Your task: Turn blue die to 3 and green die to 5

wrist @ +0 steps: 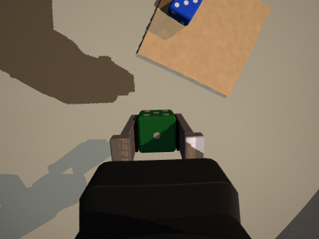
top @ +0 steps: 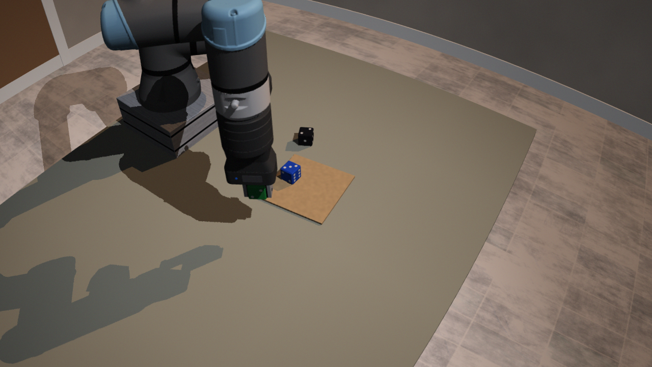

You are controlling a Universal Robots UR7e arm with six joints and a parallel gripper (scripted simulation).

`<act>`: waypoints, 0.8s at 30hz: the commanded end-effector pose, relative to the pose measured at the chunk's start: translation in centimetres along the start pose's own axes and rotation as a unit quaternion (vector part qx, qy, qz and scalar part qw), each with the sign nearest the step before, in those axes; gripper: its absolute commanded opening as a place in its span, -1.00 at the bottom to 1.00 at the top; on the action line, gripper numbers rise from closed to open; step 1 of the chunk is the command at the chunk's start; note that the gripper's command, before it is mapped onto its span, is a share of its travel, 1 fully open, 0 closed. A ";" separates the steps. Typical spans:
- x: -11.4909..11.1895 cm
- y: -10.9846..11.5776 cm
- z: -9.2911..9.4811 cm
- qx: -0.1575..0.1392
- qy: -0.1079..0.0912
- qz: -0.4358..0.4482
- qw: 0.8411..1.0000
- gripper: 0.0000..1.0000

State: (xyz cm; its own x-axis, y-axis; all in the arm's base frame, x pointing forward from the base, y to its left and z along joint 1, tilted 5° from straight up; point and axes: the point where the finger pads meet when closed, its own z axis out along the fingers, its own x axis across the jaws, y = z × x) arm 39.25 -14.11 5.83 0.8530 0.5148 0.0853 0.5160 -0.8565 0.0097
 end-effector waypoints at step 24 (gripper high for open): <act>0.7 1.2 0.4 0.000 0.001 0.450 0.893 0.14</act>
State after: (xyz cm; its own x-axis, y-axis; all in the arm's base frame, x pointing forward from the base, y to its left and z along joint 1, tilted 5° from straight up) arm 40.35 -14.52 5.51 0.9596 -0.2737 0.0655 -0.2703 -0.9611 -0.0558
